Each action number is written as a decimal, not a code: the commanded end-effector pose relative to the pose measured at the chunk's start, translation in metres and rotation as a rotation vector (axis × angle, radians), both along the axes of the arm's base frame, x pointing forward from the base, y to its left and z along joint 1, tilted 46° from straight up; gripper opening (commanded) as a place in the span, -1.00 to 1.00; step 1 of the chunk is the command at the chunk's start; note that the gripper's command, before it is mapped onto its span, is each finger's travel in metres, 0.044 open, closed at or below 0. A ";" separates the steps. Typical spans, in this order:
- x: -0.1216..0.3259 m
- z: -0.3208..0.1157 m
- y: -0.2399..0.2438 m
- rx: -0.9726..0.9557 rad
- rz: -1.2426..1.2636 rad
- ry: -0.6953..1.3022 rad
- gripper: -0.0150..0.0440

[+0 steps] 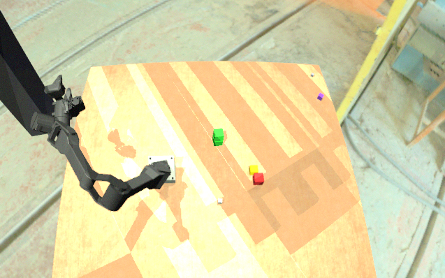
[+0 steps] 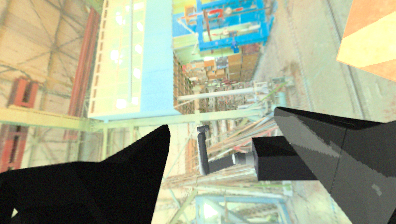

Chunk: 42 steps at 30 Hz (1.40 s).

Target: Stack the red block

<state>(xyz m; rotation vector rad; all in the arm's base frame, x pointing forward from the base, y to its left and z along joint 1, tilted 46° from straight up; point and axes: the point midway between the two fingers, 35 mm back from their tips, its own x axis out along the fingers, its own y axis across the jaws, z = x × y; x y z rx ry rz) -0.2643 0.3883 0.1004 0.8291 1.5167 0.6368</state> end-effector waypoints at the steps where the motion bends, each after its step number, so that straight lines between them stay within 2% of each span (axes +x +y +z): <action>1: 0.002 0.000 0.000 -0.001 -0.005 -0.001 0.95; 2: 0.009 -0.001 0.002 -0.006 -0.020 -0.004 1.00; 11: 0.090 -0.008 0.029 -0.084 -0.101 -0.198 1.00; 23: 0.225 -0.016 0.051 -0.313 -0.114 -0.561 1.00; 33: 0.332 -0.021 0.041 -0.563 -0.064 -0.782 1.00; 42: 0.426 -0.027 0.008 -0.860 0.060 -0.903 1.00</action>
